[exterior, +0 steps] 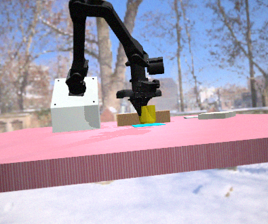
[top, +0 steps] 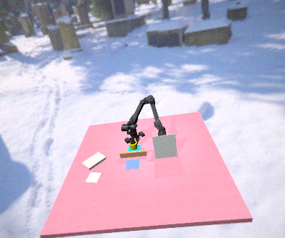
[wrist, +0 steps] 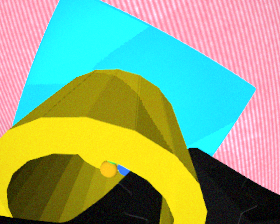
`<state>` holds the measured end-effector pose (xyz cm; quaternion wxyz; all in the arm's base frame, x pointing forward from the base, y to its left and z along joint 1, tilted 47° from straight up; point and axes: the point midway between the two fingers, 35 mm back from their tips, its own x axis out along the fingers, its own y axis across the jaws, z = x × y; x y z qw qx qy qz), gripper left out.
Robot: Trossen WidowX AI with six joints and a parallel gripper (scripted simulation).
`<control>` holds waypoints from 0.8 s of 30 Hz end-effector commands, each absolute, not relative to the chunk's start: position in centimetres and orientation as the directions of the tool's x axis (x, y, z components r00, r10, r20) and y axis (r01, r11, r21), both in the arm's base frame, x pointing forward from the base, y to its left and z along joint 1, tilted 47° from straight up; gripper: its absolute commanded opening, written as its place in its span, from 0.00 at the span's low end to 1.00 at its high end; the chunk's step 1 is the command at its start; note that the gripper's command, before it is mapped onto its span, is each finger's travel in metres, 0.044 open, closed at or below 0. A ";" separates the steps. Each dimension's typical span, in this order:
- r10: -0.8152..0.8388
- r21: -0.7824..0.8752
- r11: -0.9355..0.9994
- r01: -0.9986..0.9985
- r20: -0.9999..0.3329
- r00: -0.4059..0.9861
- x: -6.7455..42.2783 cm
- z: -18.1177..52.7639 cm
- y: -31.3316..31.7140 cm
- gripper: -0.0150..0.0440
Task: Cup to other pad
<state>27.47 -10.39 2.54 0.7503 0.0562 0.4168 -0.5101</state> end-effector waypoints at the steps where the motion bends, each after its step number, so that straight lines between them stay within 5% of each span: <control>1: -0.718 -0.340 0.473 0.813 -0.683 0.132 27.5 2.6 -10.4 0.25; 9: -0.718 -0.340 0.473 0.813 -0.683 0.132 27.5 2.6 -10.4 0.25; 15: -0.718 -0.340 0.473 0.813 -0.683 0.132 27.5 2.6 -10.4 0.50; 24: -0.718 -0.340 0.473 0.813 -0.684 0.132 27.5 2.8 -10.1 0.50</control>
